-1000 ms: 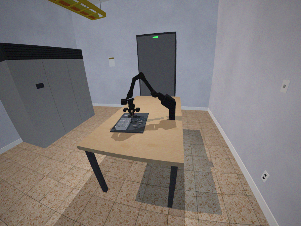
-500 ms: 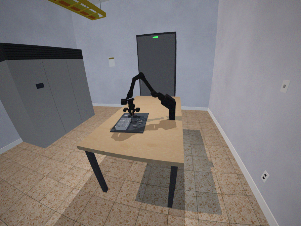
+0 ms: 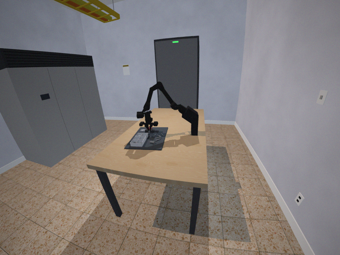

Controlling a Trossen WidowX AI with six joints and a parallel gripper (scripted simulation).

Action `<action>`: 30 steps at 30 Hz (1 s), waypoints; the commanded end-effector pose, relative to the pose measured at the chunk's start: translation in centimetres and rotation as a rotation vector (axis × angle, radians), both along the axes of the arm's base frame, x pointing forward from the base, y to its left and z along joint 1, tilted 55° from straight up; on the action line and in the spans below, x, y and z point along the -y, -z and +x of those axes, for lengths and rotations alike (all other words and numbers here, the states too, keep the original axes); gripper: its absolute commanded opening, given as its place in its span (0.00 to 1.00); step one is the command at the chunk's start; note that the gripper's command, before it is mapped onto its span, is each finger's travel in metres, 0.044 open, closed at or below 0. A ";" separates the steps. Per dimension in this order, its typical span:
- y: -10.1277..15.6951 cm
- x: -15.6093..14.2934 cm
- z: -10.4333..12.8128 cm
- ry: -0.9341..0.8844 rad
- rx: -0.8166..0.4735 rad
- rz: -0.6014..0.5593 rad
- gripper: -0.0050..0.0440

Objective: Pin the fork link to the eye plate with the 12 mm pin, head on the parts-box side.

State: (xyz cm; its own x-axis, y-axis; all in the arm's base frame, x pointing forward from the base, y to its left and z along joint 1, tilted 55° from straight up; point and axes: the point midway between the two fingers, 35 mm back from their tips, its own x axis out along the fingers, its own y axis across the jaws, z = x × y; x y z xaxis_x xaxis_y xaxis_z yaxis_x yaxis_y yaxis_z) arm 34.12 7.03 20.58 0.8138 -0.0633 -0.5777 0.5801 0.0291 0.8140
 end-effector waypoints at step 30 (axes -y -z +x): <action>1.2 -0.1 2.1 -0.001 0.008 0.002 0.00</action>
State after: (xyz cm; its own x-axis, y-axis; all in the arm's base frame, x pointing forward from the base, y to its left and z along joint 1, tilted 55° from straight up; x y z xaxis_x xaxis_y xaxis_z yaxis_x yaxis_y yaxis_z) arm 36.01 7.13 19.25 0.8141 -0.0659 -0.5770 0.5796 0.0293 0.8144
